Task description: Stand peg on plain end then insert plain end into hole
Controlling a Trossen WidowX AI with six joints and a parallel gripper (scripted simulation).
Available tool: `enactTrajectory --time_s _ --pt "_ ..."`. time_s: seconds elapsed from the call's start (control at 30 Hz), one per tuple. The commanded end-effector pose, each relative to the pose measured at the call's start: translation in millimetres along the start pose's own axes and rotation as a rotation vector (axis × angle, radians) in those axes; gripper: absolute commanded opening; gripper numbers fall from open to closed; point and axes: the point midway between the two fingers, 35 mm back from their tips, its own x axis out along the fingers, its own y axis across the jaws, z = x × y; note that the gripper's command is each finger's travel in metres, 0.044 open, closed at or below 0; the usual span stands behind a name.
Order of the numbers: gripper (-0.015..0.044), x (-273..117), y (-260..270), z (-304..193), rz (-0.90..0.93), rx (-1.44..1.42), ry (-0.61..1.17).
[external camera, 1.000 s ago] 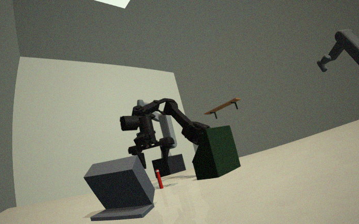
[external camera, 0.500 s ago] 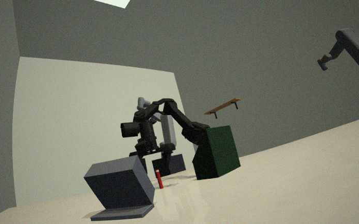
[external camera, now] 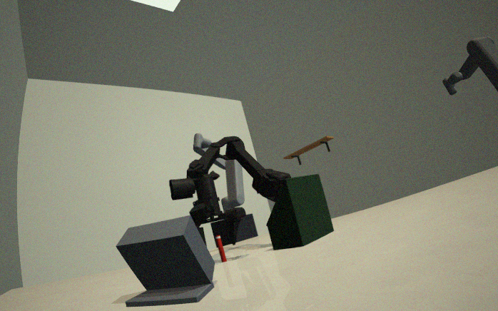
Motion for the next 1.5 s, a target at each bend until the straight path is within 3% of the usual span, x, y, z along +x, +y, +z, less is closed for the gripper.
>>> enactTrajectory --time_s 0.0,0.1,0.6,0.83,1.47 --pt "0.044 6.3 2.9 -0.7 0.008 -0.013 0.004" --pt "0.044 6.3 2.9 -0.7 0.008 -0.013 0.004" --pt "0.0046 3.3 0.5 -0.7 0.001 -0.001 0.002" --pt "0.0 3.3 0.5 -0.7 0.001 -0.001 0.002" --pt "0.0 -49.8 1.9 6.1 0.014 -0.009 -0.003"
